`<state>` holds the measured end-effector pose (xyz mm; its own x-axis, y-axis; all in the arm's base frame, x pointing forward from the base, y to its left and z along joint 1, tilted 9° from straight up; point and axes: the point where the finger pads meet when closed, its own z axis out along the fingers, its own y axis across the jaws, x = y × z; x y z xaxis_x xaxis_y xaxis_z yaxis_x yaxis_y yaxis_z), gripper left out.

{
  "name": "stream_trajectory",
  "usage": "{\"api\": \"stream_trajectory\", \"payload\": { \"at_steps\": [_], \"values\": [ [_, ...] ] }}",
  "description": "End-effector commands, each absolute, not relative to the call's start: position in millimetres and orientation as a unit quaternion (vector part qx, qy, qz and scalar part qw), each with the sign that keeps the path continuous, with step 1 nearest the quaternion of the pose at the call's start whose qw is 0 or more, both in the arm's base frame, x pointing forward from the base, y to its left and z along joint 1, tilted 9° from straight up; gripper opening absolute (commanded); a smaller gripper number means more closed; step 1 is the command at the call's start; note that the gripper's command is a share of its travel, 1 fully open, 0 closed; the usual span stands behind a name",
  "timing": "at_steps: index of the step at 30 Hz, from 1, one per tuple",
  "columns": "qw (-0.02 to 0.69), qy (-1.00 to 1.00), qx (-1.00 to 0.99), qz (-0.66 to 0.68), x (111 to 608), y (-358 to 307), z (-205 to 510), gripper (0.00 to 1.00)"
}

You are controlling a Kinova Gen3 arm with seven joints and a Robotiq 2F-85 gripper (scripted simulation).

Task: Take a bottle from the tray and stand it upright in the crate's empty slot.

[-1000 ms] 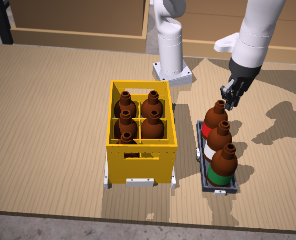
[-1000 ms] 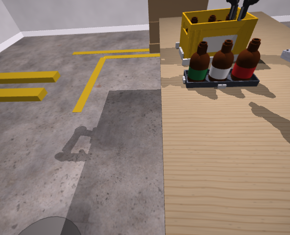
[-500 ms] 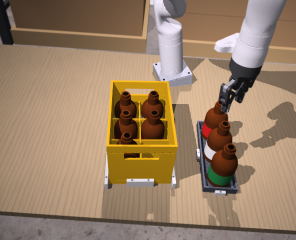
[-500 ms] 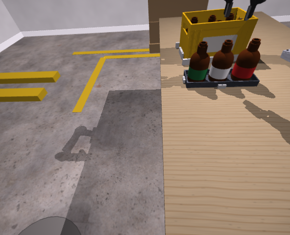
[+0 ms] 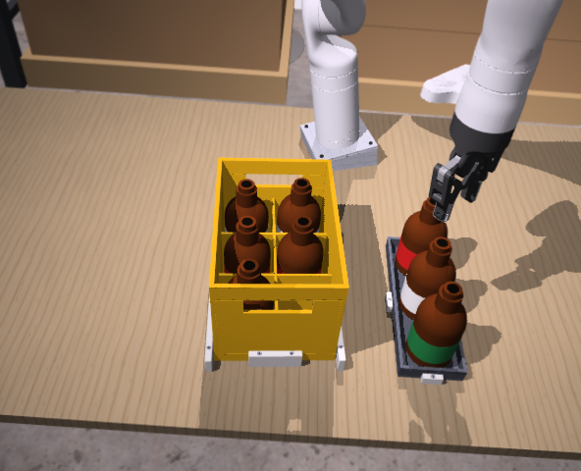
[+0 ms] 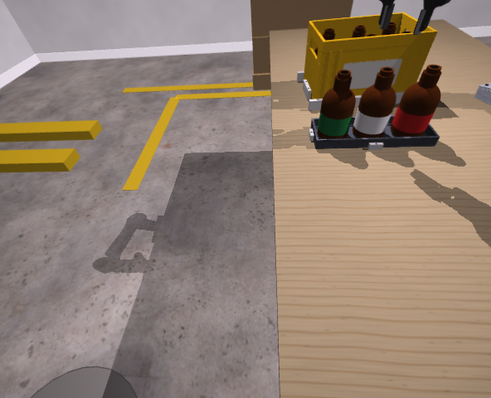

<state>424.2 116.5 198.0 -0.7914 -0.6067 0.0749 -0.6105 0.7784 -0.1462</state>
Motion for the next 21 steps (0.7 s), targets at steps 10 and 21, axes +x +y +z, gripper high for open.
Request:
{"api": "stream_trajectory", "payload": {
  "at_steps": [10, 21],
  "values": [
    [0.011, -0.943, 0.323, 0.082, 424, 116, 196, 0.64],
    [0.011, -0.943, 0.323, 0.082, 425, 115, 186, 0.64]
  ]
}}
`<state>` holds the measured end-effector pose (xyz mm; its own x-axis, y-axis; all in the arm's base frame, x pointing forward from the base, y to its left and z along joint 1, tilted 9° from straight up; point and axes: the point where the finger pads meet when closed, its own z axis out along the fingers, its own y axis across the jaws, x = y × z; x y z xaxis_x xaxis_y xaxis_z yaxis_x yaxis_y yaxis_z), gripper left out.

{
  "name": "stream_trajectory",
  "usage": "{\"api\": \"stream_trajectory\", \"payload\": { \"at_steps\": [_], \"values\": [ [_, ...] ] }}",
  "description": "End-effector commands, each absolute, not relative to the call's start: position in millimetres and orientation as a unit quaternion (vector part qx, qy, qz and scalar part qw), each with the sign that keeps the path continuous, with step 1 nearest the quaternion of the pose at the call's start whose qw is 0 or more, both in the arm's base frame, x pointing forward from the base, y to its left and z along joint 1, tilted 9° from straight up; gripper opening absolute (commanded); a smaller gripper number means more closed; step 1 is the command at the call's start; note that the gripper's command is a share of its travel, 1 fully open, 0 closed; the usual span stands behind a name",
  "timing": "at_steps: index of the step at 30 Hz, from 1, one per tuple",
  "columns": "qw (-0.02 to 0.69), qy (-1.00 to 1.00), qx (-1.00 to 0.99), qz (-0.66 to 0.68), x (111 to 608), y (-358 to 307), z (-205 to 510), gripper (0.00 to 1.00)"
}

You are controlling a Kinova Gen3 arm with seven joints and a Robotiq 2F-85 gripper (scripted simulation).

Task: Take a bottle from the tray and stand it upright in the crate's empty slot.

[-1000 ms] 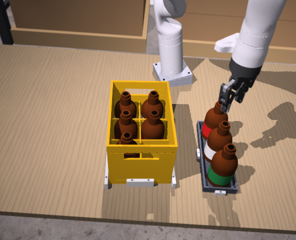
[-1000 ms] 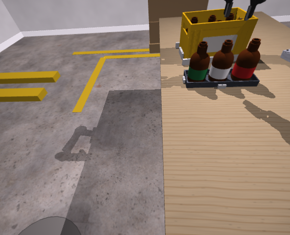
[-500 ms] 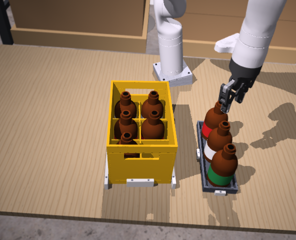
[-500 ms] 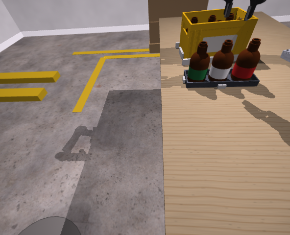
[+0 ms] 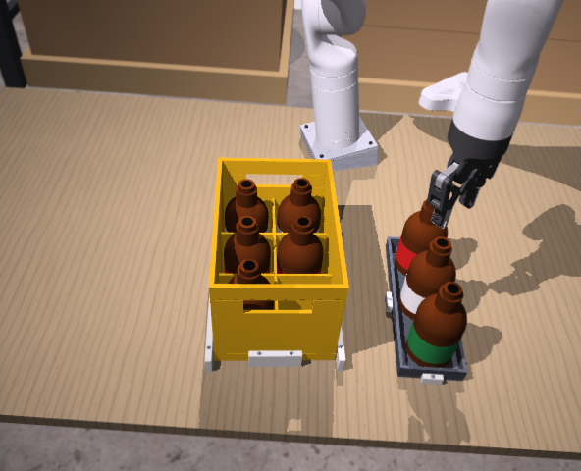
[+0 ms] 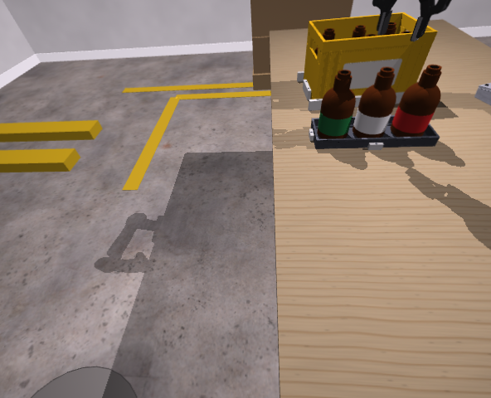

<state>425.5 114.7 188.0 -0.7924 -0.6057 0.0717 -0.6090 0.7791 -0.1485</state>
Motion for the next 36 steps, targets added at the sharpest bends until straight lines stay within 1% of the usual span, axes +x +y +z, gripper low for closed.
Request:
{"api": "stream_trajectory", "payload": {
  "at_steps": [1, 36],
  "values": [
    [0.011, -0.943, 0.323, 0.082, 425, 115, 186, 0.64],
    [0.011, -0.943, 0.323, 0.082, 426, 109, 153, 0.64]
  ]
}}
